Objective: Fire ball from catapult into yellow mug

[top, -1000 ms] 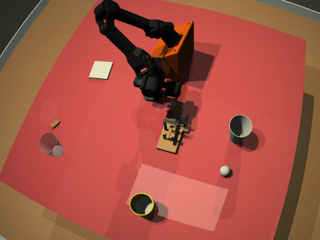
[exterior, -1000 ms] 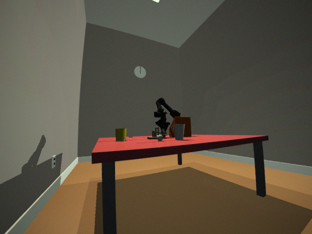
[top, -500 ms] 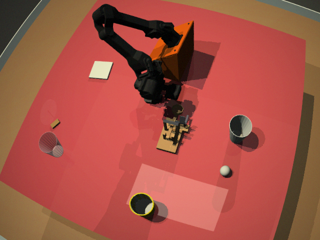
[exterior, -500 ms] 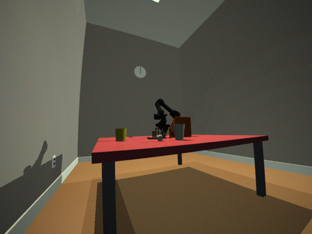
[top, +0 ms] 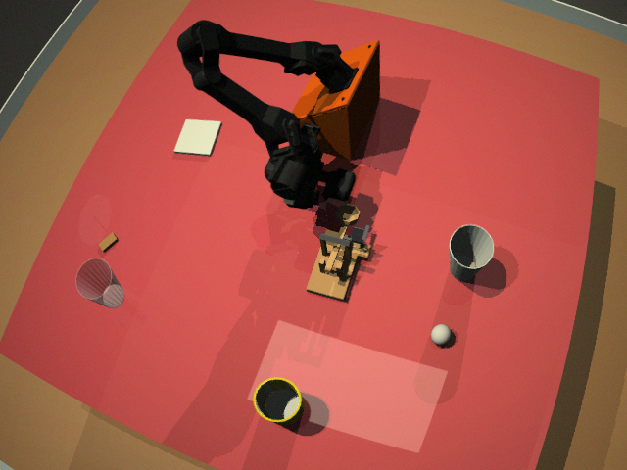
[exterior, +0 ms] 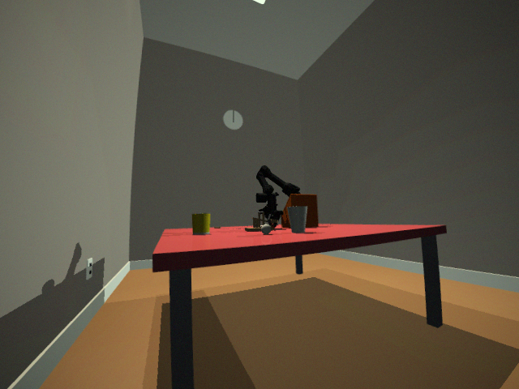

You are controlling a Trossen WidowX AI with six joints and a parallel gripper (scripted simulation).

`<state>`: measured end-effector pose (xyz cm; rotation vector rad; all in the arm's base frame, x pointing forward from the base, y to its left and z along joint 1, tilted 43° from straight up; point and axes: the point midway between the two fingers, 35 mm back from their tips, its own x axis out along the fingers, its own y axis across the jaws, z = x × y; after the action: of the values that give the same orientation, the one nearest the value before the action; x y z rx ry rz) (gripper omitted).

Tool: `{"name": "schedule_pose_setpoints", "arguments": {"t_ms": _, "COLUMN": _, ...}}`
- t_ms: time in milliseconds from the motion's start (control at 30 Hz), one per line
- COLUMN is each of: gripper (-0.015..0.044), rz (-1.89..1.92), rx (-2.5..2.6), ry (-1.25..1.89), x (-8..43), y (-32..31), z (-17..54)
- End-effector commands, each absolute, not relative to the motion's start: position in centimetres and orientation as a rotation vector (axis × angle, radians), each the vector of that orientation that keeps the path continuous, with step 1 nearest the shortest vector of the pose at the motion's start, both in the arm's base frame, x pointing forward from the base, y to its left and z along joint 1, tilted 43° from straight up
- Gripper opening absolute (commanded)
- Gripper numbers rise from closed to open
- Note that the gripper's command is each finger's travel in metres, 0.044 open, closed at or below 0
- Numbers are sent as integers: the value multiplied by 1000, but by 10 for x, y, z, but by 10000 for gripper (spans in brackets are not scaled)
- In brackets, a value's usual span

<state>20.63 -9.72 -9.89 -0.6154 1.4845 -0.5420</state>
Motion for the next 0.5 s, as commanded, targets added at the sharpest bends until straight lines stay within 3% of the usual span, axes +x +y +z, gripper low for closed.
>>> {"name": "schedule_pose_setpoints", "arguments": {"t_ms": 0, "gripper": 274, "rz": -541, "rx": -625, "ry": 1490, "x": 204, "y": -100, "z": -102}}
{"name": "schedule_pose_setpoints", "arguments": {"t_ms": 167, "gripper": 142, "rz": -541, "rx": -625, "ry": 1490, "x": 204, "y": -100, "z": -102}}
{"name": "schedule_pose_setpoints", "arguments": {"t_ms": 400, "gripper": 96, "rz": -541, "rx": -625, "ry": 1490, "x": 204, "y": -100, "z": -102}}
{"name": "schedule_pose_setpoints", "arguments": {"t_ms": 467, "gripper": 43, "rz": -541, "rx": -625, "ry": 1490, "x": 204, "y": -100, "z": -101}}
